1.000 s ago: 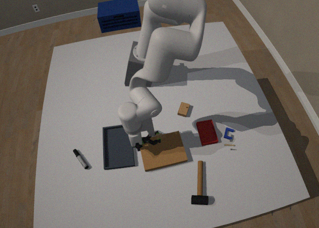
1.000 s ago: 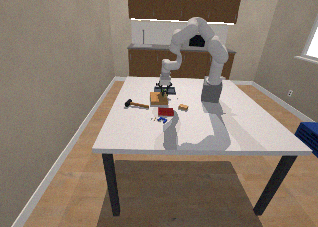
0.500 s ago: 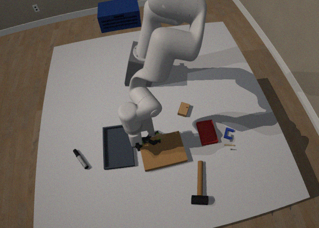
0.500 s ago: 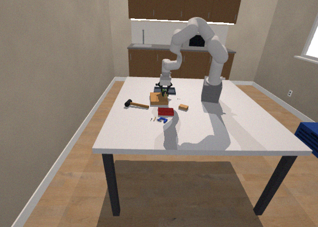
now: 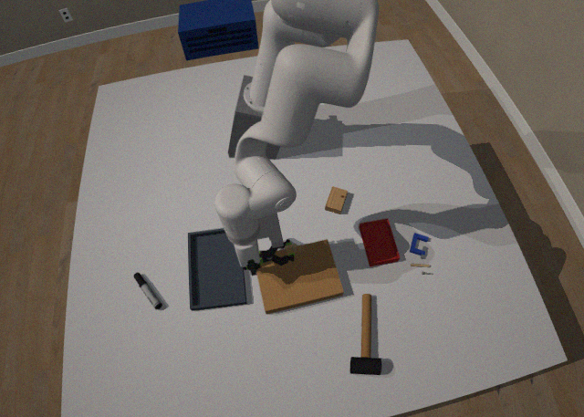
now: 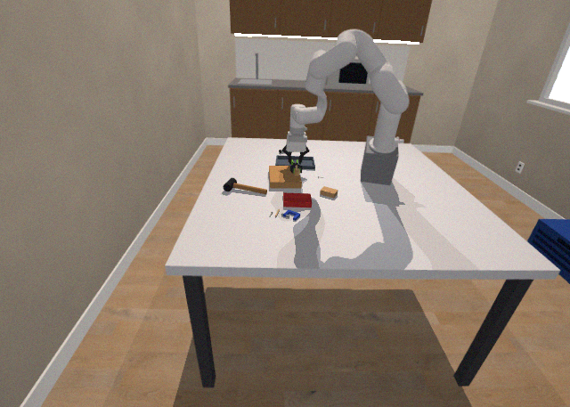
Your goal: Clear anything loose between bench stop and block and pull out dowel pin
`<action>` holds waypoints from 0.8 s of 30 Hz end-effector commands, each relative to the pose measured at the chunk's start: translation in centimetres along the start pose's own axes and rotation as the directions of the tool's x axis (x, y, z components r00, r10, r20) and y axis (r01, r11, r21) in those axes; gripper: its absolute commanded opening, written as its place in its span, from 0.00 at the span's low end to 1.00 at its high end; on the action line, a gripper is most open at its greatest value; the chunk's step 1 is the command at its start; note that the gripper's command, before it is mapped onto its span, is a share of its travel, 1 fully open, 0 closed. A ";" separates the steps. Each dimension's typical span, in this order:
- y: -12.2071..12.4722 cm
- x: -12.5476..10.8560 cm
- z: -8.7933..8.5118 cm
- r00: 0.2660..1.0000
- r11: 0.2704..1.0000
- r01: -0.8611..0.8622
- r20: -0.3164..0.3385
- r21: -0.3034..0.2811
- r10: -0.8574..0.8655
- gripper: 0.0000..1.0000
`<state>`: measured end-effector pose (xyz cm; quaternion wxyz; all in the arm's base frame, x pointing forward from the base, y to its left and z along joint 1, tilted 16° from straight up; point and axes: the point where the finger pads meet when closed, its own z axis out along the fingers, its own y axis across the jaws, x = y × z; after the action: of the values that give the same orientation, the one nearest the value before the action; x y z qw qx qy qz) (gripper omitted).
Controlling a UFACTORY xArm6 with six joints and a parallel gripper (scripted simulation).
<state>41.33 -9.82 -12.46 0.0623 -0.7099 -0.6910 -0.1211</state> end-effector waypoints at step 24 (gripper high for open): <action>0.2 -0.1 -5.5 1.000 1.000 0.000 0.002 -0.004 0.000 0.50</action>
<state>40.97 -10.96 -8.26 0.0615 -0.7099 -0.6910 -0.1216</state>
